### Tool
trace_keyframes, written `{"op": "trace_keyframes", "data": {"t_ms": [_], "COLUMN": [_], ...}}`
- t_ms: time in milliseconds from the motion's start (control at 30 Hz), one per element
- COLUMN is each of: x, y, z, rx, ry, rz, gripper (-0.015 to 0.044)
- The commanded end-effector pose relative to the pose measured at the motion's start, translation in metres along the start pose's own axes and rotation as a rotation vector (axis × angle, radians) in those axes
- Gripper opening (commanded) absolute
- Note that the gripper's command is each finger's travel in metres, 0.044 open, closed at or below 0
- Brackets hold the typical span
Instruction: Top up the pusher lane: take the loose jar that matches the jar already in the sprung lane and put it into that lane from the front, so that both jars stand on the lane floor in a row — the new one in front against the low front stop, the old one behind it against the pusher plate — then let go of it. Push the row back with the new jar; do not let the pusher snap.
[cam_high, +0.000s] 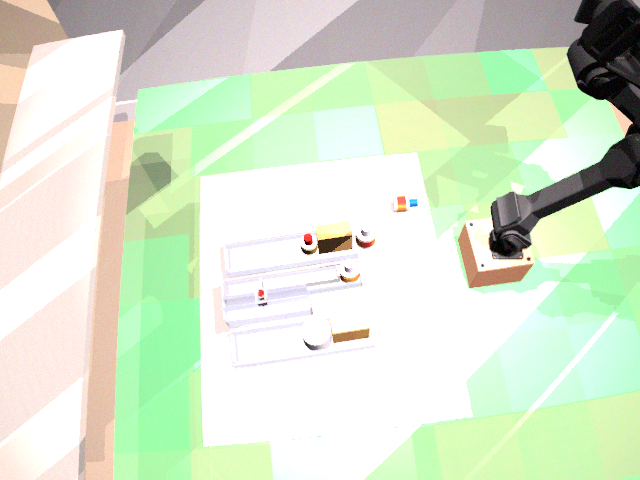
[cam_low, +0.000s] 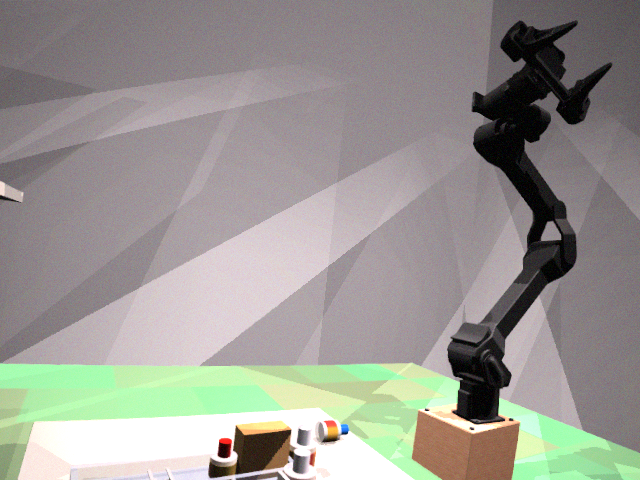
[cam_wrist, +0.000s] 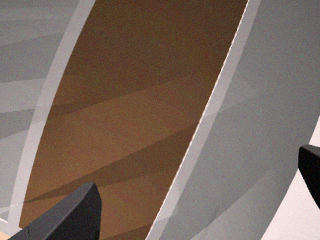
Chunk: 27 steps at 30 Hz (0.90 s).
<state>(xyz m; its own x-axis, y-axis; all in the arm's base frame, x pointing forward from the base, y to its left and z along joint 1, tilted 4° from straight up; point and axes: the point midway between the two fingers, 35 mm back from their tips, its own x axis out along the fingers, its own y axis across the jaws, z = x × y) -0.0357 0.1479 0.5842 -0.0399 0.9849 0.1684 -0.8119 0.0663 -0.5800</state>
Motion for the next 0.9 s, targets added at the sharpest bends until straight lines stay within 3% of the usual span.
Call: {"op": "trace_keyframes", "data": {"t_ms": [0, 433, 867], "x": [0.0, -0.019, -0.072], "y": [-0.002, -0.136, -0.23], "z": [-0.001, -0.08, -0.222], "rx": [0.005, 0.4, 0.607], "ry": [-0.003, -0.14, 0.002], "rz": [-0.004, -0.349, -0.808], "gripper": [0.0426, 0.044, 0.044]}}
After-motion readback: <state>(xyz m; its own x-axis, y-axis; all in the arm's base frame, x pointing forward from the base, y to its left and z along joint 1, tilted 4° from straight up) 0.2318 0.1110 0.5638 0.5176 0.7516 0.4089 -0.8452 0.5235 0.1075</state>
